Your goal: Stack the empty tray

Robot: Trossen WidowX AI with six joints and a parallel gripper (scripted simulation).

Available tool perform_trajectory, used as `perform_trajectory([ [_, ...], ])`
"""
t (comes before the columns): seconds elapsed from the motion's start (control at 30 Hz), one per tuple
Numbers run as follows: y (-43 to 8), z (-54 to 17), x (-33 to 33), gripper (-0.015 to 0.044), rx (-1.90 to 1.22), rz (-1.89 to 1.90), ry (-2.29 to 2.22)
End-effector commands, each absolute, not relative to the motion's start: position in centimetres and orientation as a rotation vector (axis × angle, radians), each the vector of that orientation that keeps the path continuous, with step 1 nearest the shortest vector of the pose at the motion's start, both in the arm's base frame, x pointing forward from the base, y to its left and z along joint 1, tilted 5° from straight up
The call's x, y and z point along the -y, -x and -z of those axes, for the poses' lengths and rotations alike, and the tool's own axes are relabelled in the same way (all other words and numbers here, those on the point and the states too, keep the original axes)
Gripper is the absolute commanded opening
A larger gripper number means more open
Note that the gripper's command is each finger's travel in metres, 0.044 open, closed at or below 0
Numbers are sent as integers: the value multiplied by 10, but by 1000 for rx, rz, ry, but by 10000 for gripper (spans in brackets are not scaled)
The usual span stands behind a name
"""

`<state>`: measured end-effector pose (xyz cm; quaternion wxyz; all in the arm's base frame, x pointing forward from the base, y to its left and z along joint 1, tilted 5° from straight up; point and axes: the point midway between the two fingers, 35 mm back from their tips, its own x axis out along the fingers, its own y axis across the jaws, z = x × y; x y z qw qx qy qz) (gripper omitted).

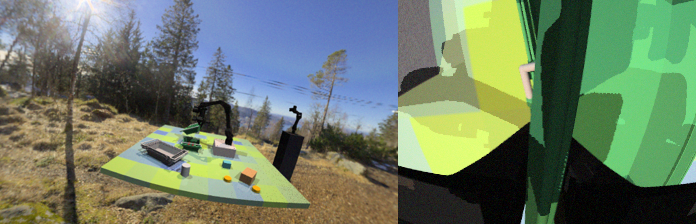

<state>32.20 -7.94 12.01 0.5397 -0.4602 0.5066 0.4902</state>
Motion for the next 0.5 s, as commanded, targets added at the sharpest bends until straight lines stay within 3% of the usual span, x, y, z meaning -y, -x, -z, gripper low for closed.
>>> perform_trajectory([
  [0.0,-326,-127,65,0,-1167,-1175,1134],
  [0.47,-331,-131,9,0,-1077,-1294,1248],
])
